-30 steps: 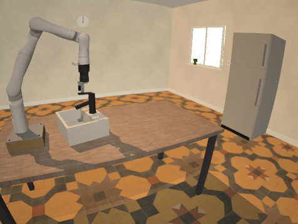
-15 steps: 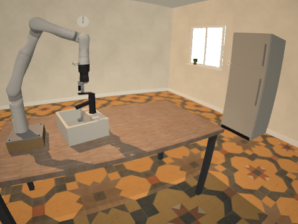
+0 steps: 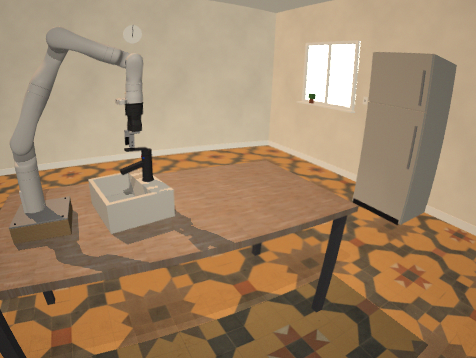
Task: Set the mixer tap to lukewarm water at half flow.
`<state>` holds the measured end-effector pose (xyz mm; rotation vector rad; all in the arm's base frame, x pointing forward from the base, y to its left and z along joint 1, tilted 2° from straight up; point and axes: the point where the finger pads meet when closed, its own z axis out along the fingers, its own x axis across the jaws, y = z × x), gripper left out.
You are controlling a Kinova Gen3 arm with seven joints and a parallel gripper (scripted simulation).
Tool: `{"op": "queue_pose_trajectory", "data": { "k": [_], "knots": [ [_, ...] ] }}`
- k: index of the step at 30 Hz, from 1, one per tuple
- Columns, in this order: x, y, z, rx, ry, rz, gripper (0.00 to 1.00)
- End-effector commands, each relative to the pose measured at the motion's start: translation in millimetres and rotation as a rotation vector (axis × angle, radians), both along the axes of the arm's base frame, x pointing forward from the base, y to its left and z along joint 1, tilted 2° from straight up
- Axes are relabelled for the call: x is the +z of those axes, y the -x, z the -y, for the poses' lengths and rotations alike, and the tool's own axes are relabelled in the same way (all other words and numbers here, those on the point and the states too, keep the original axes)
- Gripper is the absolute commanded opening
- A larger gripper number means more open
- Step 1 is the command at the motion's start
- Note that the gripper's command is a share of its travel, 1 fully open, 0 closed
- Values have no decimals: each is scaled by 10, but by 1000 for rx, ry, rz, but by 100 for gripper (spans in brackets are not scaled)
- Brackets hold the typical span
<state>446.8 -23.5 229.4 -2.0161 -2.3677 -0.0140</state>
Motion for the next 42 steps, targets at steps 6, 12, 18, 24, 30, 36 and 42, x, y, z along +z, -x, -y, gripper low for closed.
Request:
{"op": "queue_pose_trajectory", "data": {
  "k": [6,12,18,24,30,36,42],
  "knots": [
    [-10,-3,0,0,0,2,100],
    [-44,-2,-1,0,0,2,100],
    [-76,-2,-2,0,0,2,100],
    [-134,-1,-3,0,0,2,100],
    [-196,0,-5,0,0,2,100],
    [-234,1,-6,0,0,2,100],
    [-280,1,-7,0,0,2,100]
  ]
}}
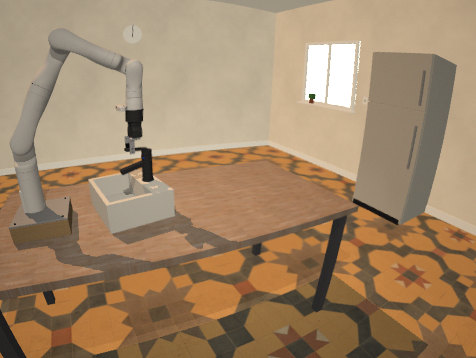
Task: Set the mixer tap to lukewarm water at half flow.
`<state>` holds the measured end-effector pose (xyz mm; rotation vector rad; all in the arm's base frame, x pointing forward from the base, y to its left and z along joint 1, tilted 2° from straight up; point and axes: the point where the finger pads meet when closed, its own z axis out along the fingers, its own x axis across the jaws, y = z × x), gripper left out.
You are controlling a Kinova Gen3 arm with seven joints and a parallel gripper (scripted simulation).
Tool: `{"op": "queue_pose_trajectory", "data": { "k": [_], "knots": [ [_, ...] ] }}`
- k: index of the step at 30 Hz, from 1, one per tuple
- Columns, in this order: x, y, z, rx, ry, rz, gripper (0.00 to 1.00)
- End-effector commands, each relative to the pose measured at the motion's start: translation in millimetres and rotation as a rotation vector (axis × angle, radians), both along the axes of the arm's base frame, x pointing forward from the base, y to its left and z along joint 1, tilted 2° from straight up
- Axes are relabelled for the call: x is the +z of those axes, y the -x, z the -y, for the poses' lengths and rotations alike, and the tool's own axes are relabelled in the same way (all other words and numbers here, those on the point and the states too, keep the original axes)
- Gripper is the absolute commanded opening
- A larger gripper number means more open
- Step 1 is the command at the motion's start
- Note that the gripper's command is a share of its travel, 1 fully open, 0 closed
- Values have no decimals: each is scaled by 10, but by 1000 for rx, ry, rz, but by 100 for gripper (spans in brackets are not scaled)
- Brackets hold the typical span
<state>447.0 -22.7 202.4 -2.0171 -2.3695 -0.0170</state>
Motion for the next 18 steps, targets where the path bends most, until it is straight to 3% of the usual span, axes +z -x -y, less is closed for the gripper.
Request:
{"op": "queue_pose_trajectory", "data": {
  "k": [1,18],
  "knots": [
    [-17,3,1,0,0,-1,100],
    [-51,4,0,0,0,-1,100]
  ]
}}
